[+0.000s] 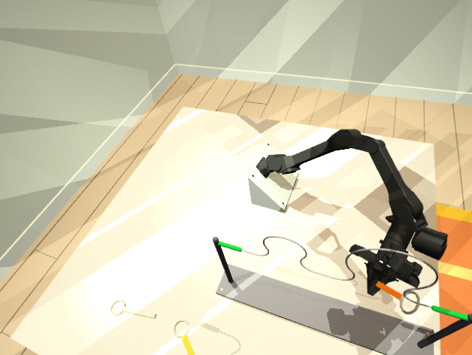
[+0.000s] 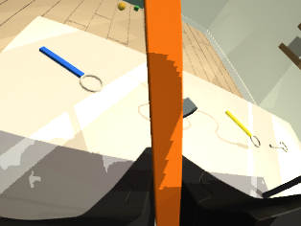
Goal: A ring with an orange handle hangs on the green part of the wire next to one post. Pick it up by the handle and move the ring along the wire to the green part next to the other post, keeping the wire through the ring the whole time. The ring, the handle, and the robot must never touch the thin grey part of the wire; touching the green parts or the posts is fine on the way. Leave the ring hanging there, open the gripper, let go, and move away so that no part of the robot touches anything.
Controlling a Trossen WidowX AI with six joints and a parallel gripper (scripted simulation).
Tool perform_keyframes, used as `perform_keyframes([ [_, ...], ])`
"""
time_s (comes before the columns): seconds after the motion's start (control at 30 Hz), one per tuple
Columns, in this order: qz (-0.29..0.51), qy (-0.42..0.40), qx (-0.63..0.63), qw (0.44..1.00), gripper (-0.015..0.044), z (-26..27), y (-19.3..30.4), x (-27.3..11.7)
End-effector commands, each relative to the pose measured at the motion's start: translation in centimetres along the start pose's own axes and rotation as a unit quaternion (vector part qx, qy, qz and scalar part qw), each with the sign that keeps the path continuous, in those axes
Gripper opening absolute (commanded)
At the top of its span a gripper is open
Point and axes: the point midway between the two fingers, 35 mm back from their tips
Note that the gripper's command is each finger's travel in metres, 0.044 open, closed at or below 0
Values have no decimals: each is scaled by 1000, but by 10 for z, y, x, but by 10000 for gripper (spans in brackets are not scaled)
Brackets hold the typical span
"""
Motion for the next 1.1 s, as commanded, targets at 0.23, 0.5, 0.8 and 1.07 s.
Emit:
perform_keyframes([
  [0.23, 0, 60, -101, 993, -150, -38, -3, -5],
  [0.5, 3, 95, -163, 982, -150, -59, -6, -8],
  [0.8, 6, 128, -223, 966, -150, -79, -12, -13],
  [1.07, 8, 156, -272, 949, -150, -94, -19, -17],
])
Point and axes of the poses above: the point midway between the two fingers, 35 mm back from their tips, its own x axis out along the fingers, its own z axis across the jaws, y = z × x, and after that the axes turned 5 degrees about -x, right-handed
